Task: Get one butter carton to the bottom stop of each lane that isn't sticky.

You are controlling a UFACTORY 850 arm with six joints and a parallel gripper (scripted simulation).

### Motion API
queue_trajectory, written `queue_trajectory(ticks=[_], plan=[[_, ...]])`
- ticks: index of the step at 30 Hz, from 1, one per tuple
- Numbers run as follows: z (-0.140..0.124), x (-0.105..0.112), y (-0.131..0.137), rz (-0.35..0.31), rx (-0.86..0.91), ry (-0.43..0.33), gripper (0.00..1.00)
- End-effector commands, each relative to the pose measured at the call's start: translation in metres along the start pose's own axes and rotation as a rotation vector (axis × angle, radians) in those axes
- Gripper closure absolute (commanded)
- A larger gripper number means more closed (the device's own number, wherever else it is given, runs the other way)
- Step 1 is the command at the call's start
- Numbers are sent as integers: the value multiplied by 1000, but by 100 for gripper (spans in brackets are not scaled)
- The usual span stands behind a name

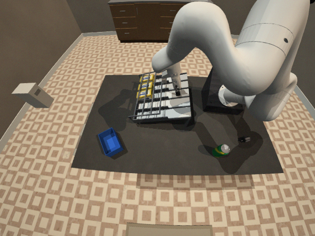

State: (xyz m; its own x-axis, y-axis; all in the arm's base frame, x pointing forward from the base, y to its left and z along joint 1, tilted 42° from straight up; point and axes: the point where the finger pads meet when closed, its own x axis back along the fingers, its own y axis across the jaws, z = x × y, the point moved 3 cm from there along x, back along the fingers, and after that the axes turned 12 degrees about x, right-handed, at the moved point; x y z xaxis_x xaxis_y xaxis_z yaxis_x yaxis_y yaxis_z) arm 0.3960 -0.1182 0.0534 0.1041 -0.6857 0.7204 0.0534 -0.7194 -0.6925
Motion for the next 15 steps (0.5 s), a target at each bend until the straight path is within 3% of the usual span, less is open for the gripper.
queue_trajectory(ticks=[1, 3, 4, 15], plan=[[0, 0, 0, -1, 0, 1, 0], [0, 0, 0, -1, 0, 1, 0], [0, 1, 0, -1, 0, 1, 100], [0, 1, 0, -1, 0, 1, 100]])
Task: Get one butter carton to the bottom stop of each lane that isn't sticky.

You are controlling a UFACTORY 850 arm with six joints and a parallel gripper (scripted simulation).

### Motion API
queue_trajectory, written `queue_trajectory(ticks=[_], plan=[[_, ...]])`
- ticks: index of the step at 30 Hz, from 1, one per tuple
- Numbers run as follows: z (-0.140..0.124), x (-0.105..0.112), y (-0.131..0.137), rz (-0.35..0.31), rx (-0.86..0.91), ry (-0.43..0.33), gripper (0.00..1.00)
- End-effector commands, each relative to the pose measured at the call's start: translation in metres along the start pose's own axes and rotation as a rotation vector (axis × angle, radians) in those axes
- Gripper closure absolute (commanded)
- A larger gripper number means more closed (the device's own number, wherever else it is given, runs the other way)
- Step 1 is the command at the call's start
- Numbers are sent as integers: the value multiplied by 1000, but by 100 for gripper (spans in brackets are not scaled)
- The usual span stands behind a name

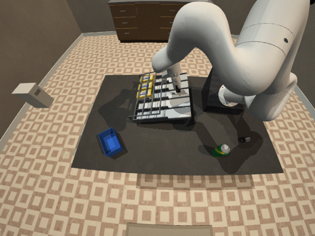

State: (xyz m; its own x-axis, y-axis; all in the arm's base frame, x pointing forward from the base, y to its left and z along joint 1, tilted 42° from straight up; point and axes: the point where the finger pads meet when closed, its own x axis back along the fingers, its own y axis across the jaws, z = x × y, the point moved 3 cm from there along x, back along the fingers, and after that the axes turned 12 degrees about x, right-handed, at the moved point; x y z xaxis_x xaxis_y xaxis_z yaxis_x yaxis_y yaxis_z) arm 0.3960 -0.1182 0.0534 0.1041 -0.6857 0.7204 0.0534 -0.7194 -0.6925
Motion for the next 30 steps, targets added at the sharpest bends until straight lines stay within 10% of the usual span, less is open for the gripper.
queue_trajectory(ticks=[1, 22, 23, 30], plan=[[0, 1, 0, -1, 0, 1, 100], [0, 1, 0, -1, 0, 1, 100], [0, 1, 0, -1, 0, 1, 0], [0, 1, 0, -1, 0, 1, 0]])
